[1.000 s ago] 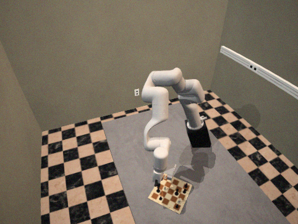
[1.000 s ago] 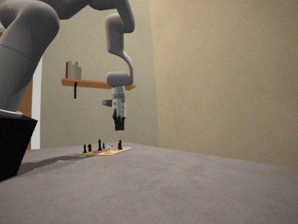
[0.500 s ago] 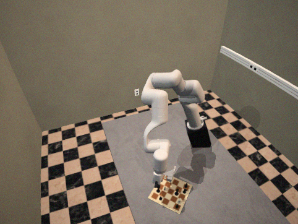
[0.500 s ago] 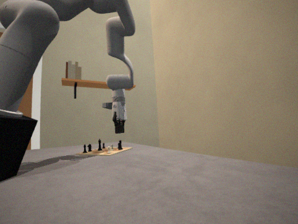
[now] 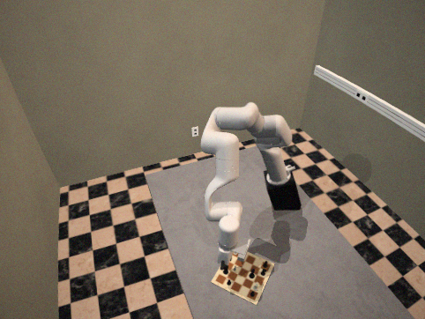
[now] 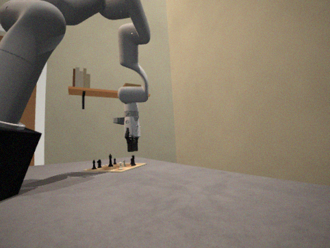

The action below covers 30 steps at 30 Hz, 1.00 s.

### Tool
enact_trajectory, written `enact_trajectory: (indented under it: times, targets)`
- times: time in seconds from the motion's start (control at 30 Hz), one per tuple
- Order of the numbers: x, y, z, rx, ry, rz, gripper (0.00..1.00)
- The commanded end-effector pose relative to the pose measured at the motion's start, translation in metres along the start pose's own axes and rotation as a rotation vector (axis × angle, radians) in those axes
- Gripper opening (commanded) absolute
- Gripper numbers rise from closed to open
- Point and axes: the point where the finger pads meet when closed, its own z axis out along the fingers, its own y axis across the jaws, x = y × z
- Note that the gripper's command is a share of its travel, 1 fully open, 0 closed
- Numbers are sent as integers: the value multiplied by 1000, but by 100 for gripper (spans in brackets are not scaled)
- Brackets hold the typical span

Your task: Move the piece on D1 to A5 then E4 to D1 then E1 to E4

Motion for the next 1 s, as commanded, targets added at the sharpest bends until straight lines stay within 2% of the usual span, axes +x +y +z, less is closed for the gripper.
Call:
enact_trajectory:
  times: [0.0, 0.97]
  targets:
    - [0, 2, 5, -4, 0, 0, 43]
    - [0, 2, 11, -4, 0, 0, 43]
